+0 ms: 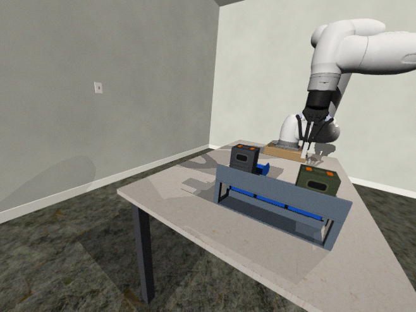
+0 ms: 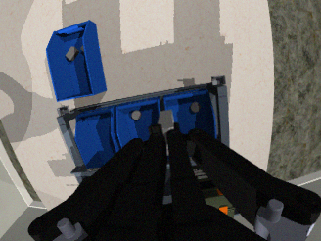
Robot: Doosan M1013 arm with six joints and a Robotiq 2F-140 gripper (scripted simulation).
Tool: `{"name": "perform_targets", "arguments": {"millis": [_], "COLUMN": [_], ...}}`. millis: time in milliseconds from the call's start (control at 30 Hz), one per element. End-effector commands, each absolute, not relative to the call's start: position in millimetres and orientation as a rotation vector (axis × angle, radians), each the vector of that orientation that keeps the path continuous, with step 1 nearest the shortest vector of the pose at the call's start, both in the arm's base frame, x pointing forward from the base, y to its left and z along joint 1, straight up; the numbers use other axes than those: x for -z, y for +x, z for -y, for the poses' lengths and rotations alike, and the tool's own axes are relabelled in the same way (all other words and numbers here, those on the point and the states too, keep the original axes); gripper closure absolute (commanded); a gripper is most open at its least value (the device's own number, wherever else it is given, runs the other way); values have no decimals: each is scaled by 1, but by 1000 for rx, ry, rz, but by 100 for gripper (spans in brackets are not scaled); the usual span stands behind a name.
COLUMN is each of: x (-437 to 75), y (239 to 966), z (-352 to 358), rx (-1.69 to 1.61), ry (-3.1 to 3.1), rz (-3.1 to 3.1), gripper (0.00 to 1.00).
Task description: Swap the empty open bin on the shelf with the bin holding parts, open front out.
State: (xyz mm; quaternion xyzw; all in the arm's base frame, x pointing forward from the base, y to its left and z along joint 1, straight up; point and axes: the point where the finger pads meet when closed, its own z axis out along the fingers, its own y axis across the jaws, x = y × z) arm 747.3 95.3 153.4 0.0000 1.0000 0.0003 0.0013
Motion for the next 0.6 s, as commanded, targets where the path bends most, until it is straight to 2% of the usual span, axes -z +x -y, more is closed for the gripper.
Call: {"name": "perform_targets", "arguments": {"millis": [0, 400, 567], "x": [-154, -148, -139], "y": [747, 725, 686], "z": [-95, -60, -9], "rx": [-3, -3, -3], "ry": [0, 20, 51], "rz": [-3141, -3142, -3141], "gripper": [90, 90, 90]}}
